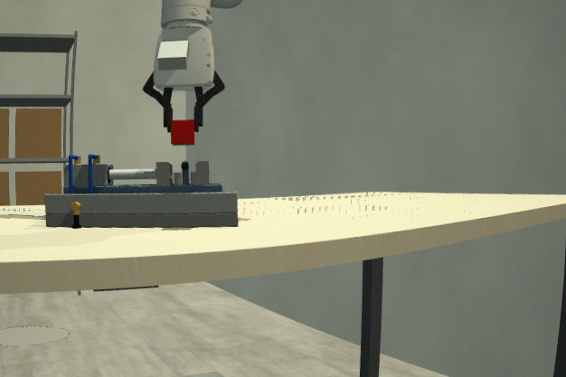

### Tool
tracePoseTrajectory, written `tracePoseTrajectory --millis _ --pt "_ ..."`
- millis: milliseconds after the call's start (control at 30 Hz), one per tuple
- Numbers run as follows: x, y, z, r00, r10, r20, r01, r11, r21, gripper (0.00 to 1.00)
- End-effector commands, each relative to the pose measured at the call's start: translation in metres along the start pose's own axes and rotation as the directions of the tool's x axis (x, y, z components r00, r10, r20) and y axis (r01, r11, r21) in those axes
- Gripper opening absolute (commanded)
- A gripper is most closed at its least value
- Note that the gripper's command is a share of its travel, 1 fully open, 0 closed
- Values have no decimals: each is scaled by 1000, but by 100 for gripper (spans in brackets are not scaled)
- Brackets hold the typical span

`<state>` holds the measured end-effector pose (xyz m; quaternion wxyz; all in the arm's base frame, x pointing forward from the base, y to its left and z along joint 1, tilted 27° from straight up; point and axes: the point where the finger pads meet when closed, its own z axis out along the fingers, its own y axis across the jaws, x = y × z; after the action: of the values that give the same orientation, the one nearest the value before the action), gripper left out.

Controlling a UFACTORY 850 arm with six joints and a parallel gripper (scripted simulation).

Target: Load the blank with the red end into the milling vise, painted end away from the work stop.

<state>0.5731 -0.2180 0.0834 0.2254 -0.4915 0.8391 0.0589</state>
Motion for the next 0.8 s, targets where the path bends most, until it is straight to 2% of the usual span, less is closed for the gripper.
tracePoseTrajectory --millis 0,333,767 --pt "0 -1 -1 1000 -1 0 1 1000 2 0" --pt "16 -6 0 1000 -1 0 1 1000 2 0" --pt "10 -4 0 1000 -1 0 1 1000 2 0"
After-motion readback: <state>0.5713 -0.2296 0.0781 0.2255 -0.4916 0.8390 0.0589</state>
